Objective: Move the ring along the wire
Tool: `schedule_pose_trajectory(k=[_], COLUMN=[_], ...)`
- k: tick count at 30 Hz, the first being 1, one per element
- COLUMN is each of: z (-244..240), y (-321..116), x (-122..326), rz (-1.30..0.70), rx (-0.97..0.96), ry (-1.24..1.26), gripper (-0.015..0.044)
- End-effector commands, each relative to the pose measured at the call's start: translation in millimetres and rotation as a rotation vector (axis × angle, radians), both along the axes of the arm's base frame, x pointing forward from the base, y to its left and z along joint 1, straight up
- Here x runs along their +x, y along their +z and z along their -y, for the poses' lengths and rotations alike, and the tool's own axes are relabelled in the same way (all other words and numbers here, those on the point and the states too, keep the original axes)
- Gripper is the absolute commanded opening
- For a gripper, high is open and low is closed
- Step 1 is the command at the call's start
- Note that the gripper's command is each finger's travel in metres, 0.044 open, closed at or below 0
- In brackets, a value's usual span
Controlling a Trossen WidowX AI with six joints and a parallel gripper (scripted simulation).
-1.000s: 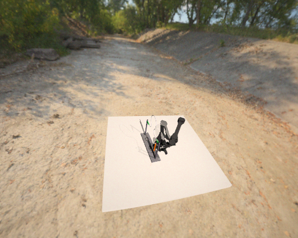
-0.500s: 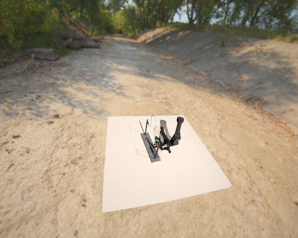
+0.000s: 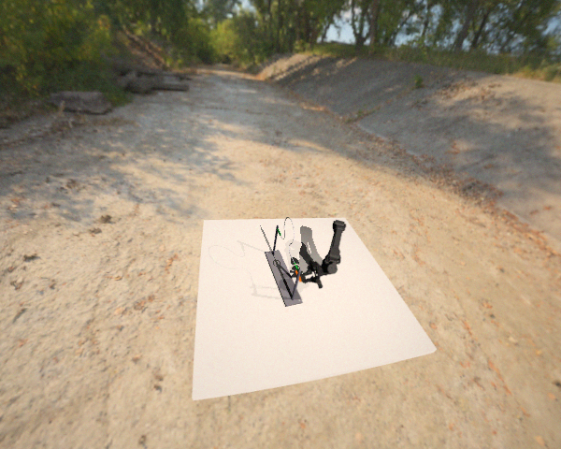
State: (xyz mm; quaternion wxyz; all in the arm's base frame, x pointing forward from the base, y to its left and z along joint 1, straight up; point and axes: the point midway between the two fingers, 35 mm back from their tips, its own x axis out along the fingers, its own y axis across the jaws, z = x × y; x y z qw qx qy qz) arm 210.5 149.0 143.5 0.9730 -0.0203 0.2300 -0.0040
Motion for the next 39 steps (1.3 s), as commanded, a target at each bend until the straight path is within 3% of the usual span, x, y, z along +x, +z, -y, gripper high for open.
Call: schedule_pose_trajectory(k=[1,7,18,39], z=[0,0,1,1], y=[0,0,21,21], x=[0,0,-37,-37], rz=[0.002,0.002,0.009,0.009], rx=[0.004,0.004,-0.001,-0.001], ry=[-0.004,-0.004,0.004,0.004], gripper=[0.0160,0.0160,0.0440,0.0440])
